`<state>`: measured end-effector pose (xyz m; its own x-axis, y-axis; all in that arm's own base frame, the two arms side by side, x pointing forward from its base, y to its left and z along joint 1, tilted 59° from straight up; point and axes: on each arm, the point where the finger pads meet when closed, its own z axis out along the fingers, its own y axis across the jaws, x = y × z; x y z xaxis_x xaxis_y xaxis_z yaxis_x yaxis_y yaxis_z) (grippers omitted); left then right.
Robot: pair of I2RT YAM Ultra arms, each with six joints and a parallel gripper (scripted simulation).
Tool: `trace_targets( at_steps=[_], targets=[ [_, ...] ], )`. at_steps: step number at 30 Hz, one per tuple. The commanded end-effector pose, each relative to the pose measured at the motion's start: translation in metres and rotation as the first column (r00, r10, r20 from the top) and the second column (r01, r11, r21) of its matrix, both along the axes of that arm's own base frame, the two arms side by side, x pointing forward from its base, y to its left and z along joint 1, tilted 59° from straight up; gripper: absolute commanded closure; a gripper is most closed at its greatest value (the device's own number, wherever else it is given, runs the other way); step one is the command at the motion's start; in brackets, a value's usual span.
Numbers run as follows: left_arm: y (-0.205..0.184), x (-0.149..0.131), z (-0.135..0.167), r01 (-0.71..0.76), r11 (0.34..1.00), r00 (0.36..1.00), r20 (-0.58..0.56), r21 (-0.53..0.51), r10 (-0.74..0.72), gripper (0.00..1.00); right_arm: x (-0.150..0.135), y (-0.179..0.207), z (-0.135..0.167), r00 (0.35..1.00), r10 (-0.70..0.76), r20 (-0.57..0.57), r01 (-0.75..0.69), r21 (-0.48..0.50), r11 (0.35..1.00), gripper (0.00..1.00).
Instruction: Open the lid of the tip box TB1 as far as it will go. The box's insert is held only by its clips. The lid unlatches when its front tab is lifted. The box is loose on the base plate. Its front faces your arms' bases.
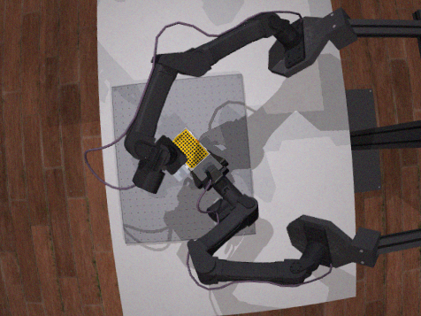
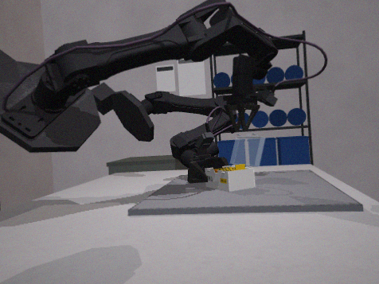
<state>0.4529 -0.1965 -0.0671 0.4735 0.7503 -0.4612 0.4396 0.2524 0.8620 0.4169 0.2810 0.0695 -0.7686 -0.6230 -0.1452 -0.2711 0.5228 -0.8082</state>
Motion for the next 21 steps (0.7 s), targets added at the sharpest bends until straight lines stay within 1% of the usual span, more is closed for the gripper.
trace_targets(
  at_steps=[1, 4, 9, 13, 15, 16, 17, 21],
  targets=[
    [-0.004, -0.003, -0.001, 0.017, 1.0, 1.0, -0.011, 0.0, -0.017, 0.17, -0.018, 0.021, 0.0, 0.999, 0.036, -0.005, -0.036, -0.013, 0.999, 0.61],
    [-0.004, -0.003, -0.001, 0.017, 1.0, 1.0, -0.011, 0.0, -0.017, 0.17, -0.027, 0.03, 0.003, 0.999, 0.051, -0.006, -0.051, -0.003, 0.999, 0.61],
    [-0.004, -0.003, -0.001, 0.017, 1.0, 1.0, -0.011, 0.0, -0.017, 0.17, -0.023, 0.025, 0.009, 0.999, 0.051, -0.005, -0.051, -0.01, 0.999, 0.61],
    [-0.004, -0.003, -0.001, 0.017, 1.0, 1.0, -0.011, 0.0, -0.017, 0.17, -0.017, 0.036, 0.01, 0.996, 0.078, 0.039, -0.079, 0.013, 0.997, 0.16],
    [-0.004, -0.003, -0.001, 0.017, 1.0, 1.0, -0.011, 0.0, -0.017, 0.17, -0.017, 0.036, 0.01, 0.996, 0.078, 0.039, -0.079, 0.013, 0.997, 0.16],
    [-0.004, -0.003, -0.001, 0.017, 1.0, 1.0, -0.011, 0.0, -0.017, 0.17, -0.016, 0.036, 0.01, 0.995, 0.085, 0.046, -0.085, 0.012, 0.996, 0.04],
    [-0.004, -0.003, -0.001, 0.017, 1.0, 1.0, -0.011, 0.0, -0.017, 0.17, -0.014, 0.039, 0.013, 0.994, 0.093, 0.065, -0.095, 0.023, 0.995, 0.0],
    [-0.004, -0.003, -0.001, 0.017, 1.0, 1.0, -0.011, 0.0, -0.017, 0.17, -0.009, 0.046, 0.017, 0.981, 0.146, 0.126, -0.151, 0.026, 0.988, 0.0]
  ],
)
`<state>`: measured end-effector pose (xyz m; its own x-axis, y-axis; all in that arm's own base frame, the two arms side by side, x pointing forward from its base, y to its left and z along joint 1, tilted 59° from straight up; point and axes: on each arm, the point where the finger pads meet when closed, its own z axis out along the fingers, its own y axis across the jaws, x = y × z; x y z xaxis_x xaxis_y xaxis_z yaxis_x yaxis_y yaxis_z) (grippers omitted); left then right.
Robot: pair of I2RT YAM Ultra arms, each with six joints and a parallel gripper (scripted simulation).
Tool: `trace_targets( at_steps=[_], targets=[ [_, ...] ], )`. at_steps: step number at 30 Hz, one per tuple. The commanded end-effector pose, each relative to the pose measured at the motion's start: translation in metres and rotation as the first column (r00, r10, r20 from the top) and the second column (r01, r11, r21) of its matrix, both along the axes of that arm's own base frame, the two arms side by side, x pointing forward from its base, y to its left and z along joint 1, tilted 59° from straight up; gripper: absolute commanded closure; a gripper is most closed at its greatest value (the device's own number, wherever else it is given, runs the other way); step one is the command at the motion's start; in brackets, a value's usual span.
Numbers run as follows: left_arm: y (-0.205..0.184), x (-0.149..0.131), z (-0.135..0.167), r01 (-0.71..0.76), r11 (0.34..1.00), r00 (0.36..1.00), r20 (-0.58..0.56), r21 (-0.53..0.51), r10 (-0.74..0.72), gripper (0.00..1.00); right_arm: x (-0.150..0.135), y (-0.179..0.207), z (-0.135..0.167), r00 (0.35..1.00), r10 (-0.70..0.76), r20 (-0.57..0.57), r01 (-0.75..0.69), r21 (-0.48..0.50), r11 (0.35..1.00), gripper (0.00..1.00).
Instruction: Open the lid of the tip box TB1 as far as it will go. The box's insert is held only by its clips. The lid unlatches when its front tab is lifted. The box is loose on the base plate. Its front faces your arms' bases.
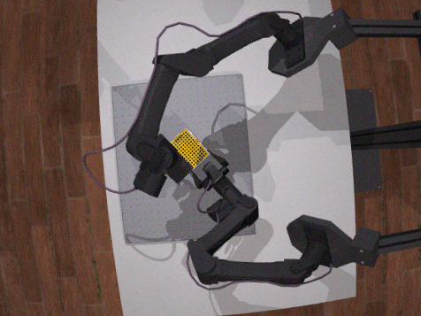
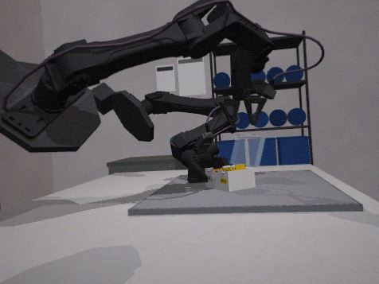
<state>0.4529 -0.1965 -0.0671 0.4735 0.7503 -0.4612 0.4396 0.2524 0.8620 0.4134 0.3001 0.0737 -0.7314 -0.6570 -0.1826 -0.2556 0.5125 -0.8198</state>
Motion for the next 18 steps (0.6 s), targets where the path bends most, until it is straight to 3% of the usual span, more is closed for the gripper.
trace_targets(
  at_steps=[1, 9, 11, 18],
  targets=[
    [-0.004, -0.003, -0.001, 0.017, 1.0, 1.0, -0.011, 0.0, -0.017, 0.17, 0.001, 0.031, 0.026, 0.986, 0.11, 0.121, -0.118, 0.058, 0.991, 0.0],
    [-0.004, -0.003, -0.001, 0.017, 1.0, 1.0, -0.011, 0.0, -0.017, 0.17, 0.017, 0.059, 0.091, 0.934, 0.161, 0.32, -0.22, 0.156, 0.963, 0.0],
    [-0.004, -0.003, -0.001, 0.017, 1.0, 1.0, -0.011, 0.0, -0.017, 0.17, 0.017, 0.059, 0.091, 0.934, 0.161, 0.32, -0.22, 0.156, 0.963, 0.0],
    [-0.004, -0.003, -0.001, 0.017, 1.0, 1.0, -0.011, 0.0, -0.017, 0.17, 0.026, 0.079, 0.162, 0.862, 0.154, 0.483, -0.301, 0.244, 0.922, 0.0]
  ],
)
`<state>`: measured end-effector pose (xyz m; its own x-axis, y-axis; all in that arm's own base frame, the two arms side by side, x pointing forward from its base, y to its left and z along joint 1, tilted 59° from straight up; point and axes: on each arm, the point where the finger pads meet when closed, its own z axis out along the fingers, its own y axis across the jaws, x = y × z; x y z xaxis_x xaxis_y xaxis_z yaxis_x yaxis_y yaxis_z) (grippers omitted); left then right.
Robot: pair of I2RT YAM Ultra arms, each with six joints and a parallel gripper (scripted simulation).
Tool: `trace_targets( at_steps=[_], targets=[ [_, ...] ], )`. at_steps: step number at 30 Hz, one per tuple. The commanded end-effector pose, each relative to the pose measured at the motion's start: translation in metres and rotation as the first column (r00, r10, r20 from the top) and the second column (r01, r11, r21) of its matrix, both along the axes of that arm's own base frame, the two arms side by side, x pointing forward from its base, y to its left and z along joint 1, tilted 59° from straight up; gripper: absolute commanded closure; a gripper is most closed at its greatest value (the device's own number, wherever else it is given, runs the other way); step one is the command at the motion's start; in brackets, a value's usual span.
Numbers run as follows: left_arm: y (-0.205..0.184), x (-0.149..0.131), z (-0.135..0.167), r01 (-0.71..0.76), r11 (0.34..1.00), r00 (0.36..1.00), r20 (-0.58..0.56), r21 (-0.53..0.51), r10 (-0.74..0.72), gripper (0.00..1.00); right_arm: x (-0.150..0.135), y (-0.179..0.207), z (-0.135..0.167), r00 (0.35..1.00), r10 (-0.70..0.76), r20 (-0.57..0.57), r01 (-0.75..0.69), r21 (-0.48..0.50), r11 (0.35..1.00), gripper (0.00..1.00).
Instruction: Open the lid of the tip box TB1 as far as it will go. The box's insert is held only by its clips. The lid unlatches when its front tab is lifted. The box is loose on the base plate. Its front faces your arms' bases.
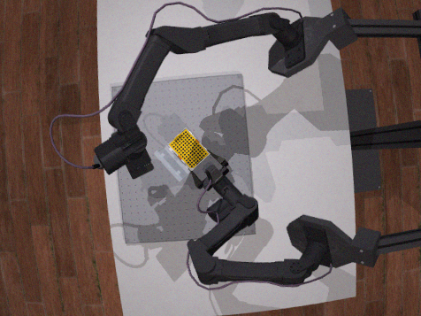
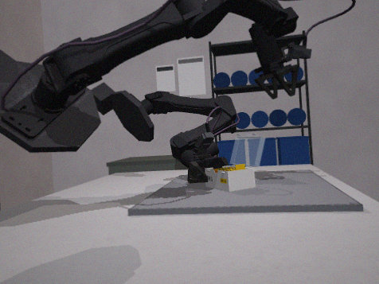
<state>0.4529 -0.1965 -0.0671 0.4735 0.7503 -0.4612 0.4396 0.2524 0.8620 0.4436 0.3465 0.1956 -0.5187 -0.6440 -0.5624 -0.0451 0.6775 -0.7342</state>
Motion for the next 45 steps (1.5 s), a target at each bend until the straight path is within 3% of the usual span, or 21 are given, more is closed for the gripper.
trace_targets(
  at_steps=[1, 8, 15, 19, 25, 27, 29, 38, 45],
  targets=[
    [-0.004, -0.003, -0.001, 0.017, 1.0, 1.0, -0.011, 0.0, -0.017, 0.17, -0.003, 0.034, 0.05, 0.98, 0.122, 0.156, -0.135, 0.08, 0.988, 0.0],
    [-0.004, -0.003, -0.001, 0.017, 1.0, 1.0, -0.011, 0.0, -0.017, 0.17, -0.001, 0.041, 0.11, 0.948, 0.126, 0.291, -0.177, 0.155, 0.972, 0.0],
    [-0.004, -0.003, -0.001, 0.017, 1.0, 1.0, -0.011, 0.0, -0.017, 0.17, -0.002, 0.041, 0.135, 0.927, 0.125, 0.353, -0.198, 0.178, 0.964, 0.0],
    [-0.004, -0.003, -0.001, 0.017, 1.0, 1.0, -0.011, 0.0, -0.017, 0.17, -0.003, 0.04, 0.132, 0.922, 0.137, 0.362, -0.205, 0.157, 0.966, 0.0],
    [-0.004, -0.003, -0.001, 0.017, 1.0, 1.0, -0.011, 0.0, -0.017, 0.17, -0.01, 0.037, 0.082, 0.937, 0.19, 0.294, -0.213, 0.049, 0.976, 0.0],
    [-0.004, -0.003, -0.001, 0.017, 1.0, 1.0, -0.011, 0.0, -0.017, 0.17, -0.01, 0.037, 0.082, 0.937, 0.19, 0.294, -0.213, 0.049, 0.976, 0.0],
    [-0.004, -0.003, -0.001, 0.017, 1.0, 1.0, -0.011, 0.0, -0.017, 0.17, -0.016, 0.028, 0.039, 0.95, 0.217, 0.223, -0.215, -0.036, 0.976, 0.0],
    [-0.004, -0.003, -0.001, 0.017, 1.0, 1.0, -0.011, 0.0, -0.017, 0.17, -0.053, -0.036, -0.096, 0.966, 0.254, -0.041, -0.254, -0.311, 0.916, 0.0],
    [-0.004, -0.003, -0.001, 0.017, 1.0, 1.0, -0.011, 0.0, -0.017, 0.17, -0.056, -0.041, -0.103, 0.965, 0.254, -0.057, -0.259, -0.326, 0.909, 0.0]
  ],
)
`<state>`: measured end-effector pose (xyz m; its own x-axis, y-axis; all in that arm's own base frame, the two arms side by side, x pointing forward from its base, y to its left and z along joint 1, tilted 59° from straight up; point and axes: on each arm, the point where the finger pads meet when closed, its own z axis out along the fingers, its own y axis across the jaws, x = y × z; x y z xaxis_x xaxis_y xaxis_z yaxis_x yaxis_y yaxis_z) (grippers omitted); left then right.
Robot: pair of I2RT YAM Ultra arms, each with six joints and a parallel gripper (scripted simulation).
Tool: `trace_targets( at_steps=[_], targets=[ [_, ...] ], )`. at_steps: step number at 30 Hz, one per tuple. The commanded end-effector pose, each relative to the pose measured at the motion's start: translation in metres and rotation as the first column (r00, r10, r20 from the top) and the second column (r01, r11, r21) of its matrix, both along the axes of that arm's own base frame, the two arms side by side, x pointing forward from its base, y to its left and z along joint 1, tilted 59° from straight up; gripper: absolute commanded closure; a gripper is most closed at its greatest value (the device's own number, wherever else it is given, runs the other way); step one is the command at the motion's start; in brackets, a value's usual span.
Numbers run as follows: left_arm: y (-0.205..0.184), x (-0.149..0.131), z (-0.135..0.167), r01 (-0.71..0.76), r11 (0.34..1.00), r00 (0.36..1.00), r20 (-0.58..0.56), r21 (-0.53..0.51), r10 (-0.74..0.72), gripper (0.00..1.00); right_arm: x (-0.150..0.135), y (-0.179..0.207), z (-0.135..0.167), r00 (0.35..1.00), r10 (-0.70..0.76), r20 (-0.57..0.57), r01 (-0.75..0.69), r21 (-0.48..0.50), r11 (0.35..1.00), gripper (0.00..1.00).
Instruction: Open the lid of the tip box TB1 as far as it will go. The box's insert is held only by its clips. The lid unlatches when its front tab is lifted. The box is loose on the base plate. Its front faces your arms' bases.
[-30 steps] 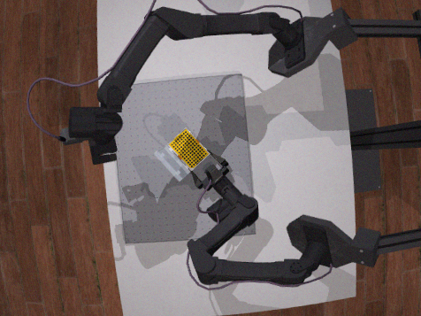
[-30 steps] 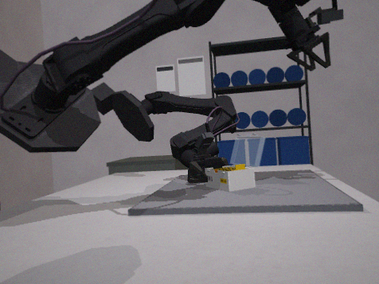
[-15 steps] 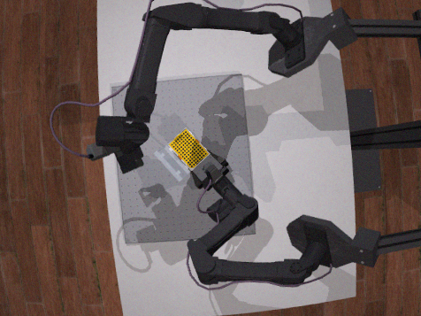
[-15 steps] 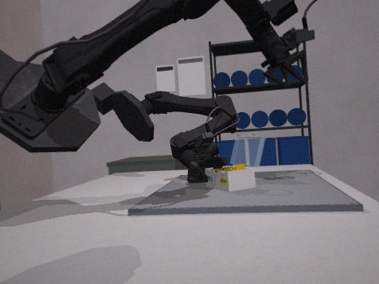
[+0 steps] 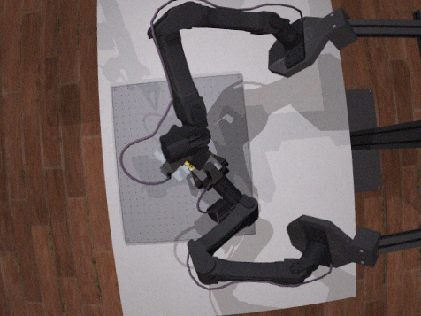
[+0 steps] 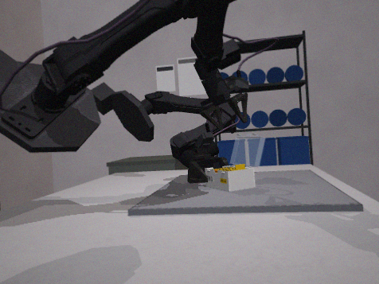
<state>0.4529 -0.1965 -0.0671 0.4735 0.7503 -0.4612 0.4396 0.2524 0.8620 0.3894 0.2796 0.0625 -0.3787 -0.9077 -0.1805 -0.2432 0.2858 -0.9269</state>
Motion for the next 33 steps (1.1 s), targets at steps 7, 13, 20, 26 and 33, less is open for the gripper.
trace_targets(
  at_steps=[7, 13, 20, 26, 33],
  targets=[
    [-0.004, -0.003, -0.001, 0.017, 1.0, 1.0, -0.011, 0.0, -0.017, 0.17, -0.002, 0.026, 0.03, 0.996, 0.047, 0.071, -0.054, 0.093, 0.994, 0.0],
    [-0.004, -0.003, -0.001, 0.017, 1.0, 1.0, -0.011, 0.0, -0.017, 0.17, -0.002, 0.026, 0.03, 0.996, 0.047, 0.071, -0.054, 0.093, 0.994, 0.0],
    [-0.004, -0.003, -0.001, 0.017, 1.0, 1.0, -0.011, 0.0, -0.017, 0.05, -0.002, 0.026, 0.03, 0.996, 0.046, 0.07, -0.053, 0.093, 0.994, 0.0],
    [0.002, -0.009, 0.005, 0.019, 1.0, 1.0, -0.003, 0.006, -0.019, 0.0, -0.003, 0.025, 0.025, 0.997, 0.046, 0.06, -0.051, 0.082, 0.995, 0.0],
    [0.01, -0.019, 0.008, 0.023, 1.0, 1.0, -0.017, 0.016, -0.023, 0.0, -0.003, 0.025, 0.025, 0.997, 0.046, 0.06, -0.051, 0.082, 0.995, 0.0]
  ],
)
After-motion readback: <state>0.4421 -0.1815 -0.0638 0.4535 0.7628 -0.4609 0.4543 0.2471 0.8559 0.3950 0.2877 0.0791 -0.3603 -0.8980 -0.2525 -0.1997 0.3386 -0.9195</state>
